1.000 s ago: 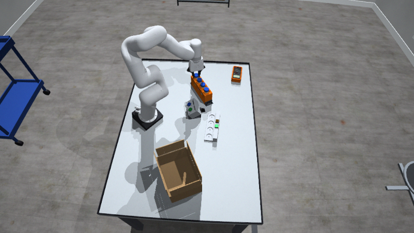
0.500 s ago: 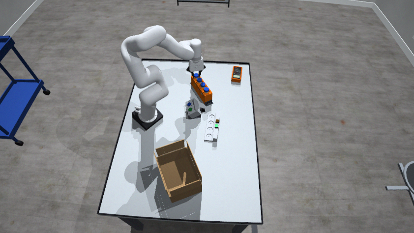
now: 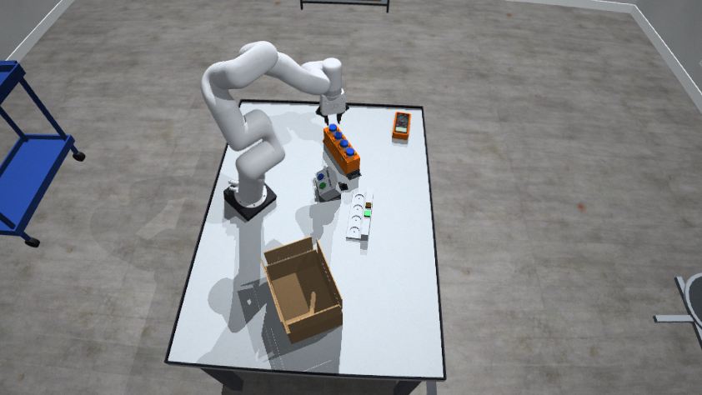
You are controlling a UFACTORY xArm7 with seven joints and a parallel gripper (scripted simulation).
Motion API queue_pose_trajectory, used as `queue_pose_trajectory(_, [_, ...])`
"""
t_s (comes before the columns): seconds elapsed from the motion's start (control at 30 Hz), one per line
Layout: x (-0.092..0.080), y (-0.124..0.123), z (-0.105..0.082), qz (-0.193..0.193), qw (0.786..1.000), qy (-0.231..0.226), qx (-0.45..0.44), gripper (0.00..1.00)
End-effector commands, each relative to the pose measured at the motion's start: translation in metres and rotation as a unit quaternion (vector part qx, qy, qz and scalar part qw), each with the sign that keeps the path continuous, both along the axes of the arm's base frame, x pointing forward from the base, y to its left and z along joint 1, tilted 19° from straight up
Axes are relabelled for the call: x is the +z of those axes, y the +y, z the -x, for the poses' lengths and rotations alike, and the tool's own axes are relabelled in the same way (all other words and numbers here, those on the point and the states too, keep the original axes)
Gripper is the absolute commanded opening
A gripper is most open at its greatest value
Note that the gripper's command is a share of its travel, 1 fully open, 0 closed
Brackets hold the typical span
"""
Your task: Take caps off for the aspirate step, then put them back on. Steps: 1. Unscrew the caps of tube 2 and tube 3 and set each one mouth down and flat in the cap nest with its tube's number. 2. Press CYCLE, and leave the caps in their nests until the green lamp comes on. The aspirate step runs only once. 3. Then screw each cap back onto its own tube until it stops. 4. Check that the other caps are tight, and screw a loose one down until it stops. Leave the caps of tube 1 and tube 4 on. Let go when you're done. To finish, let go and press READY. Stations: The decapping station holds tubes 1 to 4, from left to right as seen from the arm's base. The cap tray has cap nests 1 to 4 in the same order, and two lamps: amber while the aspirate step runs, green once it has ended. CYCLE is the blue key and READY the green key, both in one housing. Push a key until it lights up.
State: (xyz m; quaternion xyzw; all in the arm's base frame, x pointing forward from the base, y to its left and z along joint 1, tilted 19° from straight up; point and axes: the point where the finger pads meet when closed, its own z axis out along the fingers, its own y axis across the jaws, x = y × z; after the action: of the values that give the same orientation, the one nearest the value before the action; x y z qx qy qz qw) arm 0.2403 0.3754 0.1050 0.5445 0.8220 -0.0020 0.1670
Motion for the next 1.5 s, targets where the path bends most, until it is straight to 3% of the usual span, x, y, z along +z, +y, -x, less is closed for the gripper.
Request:
queue_pose_trajectory(0.0, [0.011, 0.003, 0.003, -0.002, 1.0, -0.001, 0.001, 0.46])
queue_pose_trajectory(0.1, [0.012, 0.003, 0.003, -0.002, 1.0, -0.001, 0.001, 0.46])
queue_pose_trajectory(0.2, [0.02, -0.016, -0.011, 0.032, 0.992, 0.022, 0.118, 0.46])
queue_pose_trajectory(0.37, [0.03, -0.041, -0.029, 0.065, 0.97, 0.043, 0.229, 0.46])
queue_pose_trajectory(0.83, [0.061, -0.117, -0.084, 0.065, 0.97, 0.043, 0.229, 0.46])
queue_pose_trajectory(1.0, [0.061, -0.117, -0.084, 0.065, 0.97, 0.043, 0.229, 0.46])
queue_pose_trajectory(1.47, [0.027, -0.123, -0.094, 0.065, 0.97, 0.043, 0.229, 0.46])
